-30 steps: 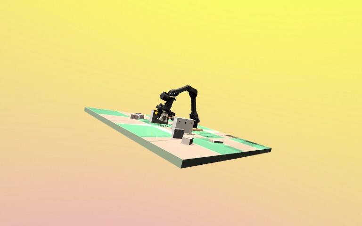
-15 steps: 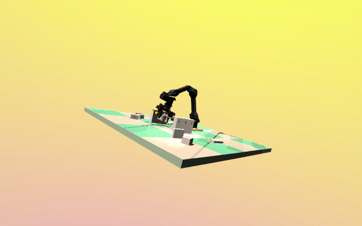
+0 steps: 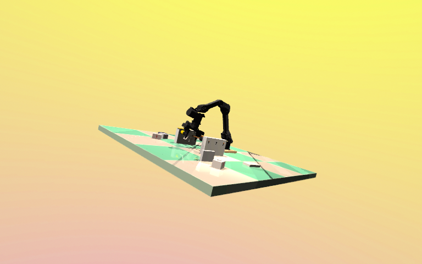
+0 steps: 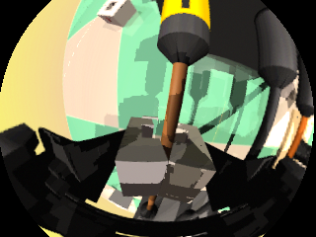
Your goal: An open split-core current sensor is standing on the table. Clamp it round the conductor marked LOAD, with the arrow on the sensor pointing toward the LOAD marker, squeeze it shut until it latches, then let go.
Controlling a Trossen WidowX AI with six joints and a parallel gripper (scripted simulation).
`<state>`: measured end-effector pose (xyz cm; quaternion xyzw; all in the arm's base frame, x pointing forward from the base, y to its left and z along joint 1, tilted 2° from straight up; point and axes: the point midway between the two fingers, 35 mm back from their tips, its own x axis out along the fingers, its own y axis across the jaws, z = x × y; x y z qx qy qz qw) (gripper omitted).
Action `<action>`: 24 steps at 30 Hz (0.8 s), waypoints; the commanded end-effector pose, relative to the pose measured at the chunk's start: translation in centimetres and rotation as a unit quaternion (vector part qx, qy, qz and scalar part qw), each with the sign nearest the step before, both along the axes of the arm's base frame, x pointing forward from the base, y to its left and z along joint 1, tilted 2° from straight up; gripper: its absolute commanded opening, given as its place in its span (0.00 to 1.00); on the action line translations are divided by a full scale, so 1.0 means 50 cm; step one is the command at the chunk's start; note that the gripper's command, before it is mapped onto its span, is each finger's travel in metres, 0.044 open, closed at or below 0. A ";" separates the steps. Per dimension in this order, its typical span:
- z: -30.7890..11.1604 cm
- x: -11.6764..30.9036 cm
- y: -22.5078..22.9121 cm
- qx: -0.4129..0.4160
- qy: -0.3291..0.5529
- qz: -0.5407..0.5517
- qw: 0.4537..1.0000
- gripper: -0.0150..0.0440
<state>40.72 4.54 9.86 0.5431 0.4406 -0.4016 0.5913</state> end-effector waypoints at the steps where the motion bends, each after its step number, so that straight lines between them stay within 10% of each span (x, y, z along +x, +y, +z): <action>1: 0.024 0.000 0.001 0.001 -0.014 0.001 1.000 0.25; 24: 0.000 0.000 0.000 0.000 0.000 0.000 1.000 0.25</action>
